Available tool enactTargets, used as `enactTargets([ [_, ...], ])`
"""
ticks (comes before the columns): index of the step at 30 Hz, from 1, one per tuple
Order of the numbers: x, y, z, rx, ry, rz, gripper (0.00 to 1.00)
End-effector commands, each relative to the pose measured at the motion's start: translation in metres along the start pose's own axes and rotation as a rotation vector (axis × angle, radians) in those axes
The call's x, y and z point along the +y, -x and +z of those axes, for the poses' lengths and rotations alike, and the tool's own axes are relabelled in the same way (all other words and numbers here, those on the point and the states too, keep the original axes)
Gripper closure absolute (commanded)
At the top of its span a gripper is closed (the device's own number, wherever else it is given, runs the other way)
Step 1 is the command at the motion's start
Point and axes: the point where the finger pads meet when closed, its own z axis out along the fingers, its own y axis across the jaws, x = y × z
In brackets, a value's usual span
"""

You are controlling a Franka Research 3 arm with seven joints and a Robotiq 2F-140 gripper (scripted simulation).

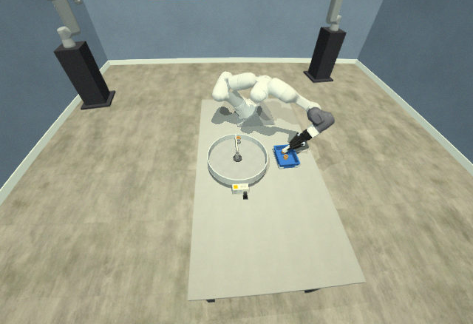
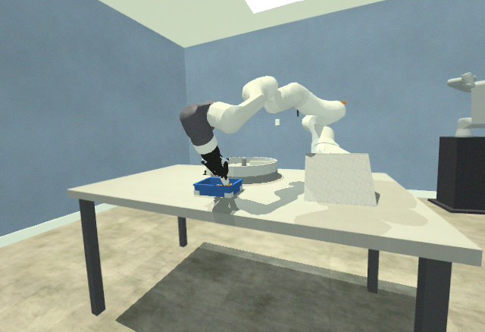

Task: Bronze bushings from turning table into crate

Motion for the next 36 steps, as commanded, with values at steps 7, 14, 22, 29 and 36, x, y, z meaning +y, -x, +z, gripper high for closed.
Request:
enactTargets([
  [7, -0.0018, 0.0011, 0.0002, -0.004, -0.002, 0.010, 1.00],
  [14, -0.0019, 0.0021, 0.0012, -0.004, -0.002, 0.010, 1.00],
  [22, -0.0020, 0.0040, 0.0032, -0.004, -0.002, 0.010, 1.00],
  [29, -0.0021, 0.0050, 0.0043, -0.004, -0.002, 0.010, 1.00],
  [36, -0.0021, 0.0056, 0.0049, -0.004, -0.002, 0.010, 1.00],
])
